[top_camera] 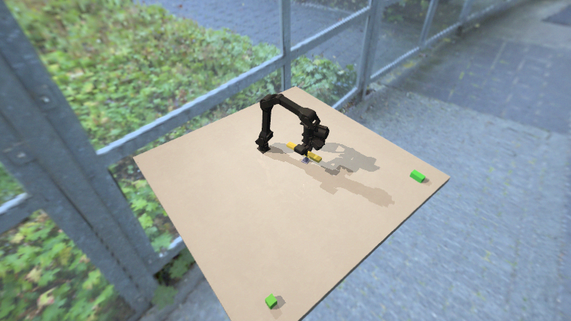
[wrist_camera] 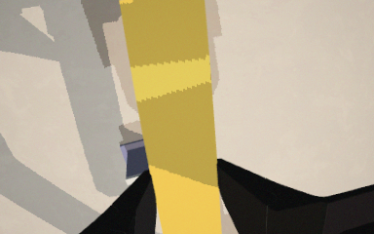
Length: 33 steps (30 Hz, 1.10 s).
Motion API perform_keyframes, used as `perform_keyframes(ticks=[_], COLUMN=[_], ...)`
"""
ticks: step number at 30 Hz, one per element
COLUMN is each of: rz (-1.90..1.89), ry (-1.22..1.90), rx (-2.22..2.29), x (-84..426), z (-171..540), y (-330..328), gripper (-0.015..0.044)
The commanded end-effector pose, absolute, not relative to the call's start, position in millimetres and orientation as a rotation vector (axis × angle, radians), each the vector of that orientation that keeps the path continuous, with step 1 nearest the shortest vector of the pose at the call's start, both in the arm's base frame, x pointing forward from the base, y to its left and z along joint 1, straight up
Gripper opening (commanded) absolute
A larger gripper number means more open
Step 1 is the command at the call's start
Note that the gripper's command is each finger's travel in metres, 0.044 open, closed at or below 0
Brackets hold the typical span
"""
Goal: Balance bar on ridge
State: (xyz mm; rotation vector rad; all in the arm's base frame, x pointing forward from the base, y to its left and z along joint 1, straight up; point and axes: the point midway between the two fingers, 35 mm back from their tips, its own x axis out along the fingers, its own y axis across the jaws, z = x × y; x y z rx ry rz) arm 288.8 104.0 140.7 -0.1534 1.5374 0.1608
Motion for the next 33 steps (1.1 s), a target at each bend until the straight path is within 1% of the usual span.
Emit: perform_keyframes(ticks=[1,7,33], rz=[0.202,0.248,0.251], ry=[1.538,1.534,1.533], rx=[-0.192,-0.237,-0.240], x=[283.6,276.7,276.7], z=[140.8,141.1,103.2], y=[116.1,134.4,137.8], gripper=[0.0000,0.0000,0.0000])
